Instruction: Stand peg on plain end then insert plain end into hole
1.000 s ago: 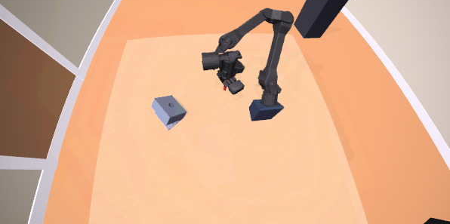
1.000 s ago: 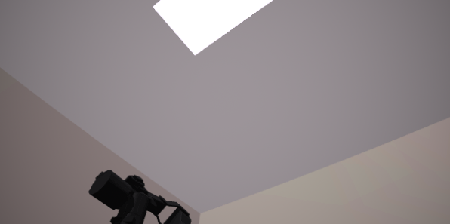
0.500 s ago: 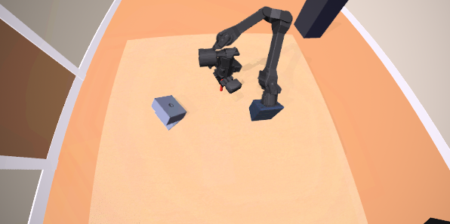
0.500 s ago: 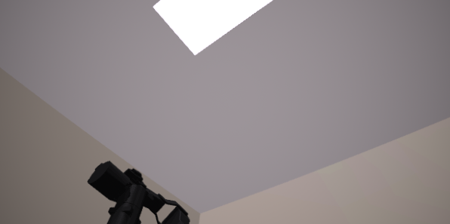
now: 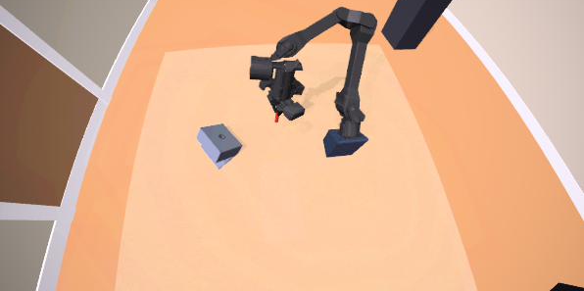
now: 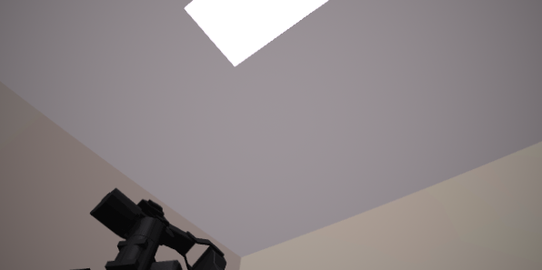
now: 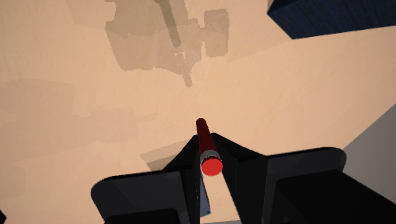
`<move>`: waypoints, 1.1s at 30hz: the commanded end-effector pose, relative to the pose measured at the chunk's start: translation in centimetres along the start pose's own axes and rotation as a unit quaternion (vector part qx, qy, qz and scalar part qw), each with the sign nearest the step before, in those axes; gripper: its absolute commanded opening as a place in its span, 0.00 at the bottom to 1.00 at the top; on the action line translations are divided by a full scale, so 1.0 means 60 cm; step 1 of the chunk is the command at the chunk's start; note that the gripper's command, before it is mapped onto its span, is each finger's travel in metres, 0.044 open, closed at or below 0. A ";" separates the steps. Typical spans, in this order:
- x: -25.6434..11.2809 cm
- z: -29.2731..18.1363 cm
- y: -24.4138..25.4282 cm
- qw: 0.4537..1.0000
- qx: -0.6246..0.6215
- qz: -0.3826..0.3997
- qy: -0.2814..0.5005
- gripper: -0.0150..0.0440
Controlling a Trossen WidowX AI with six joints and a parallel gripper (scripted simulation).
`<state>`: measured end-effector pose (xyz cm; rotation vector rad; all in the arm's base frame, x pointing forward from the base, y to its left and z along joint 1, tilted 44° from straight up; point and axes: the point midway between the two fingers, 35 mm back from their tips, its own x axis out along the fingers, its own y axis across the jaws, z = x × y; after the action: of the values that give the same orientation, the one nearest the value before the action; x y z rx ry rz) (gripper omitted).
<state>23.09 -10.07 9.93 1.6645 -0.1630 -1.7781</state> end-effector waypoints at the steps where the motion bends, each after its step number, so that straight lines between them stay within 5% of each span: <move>1: 0.002 -0.015 0.006 1.000 -0.005 -0.008 0.017 0.25; 33: -0.016 -0.143 0.083 0.979 -0.057 -0.008 0.194 0.25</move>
<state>32.09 -10.09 11.79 1.8830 0.1049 -1.4396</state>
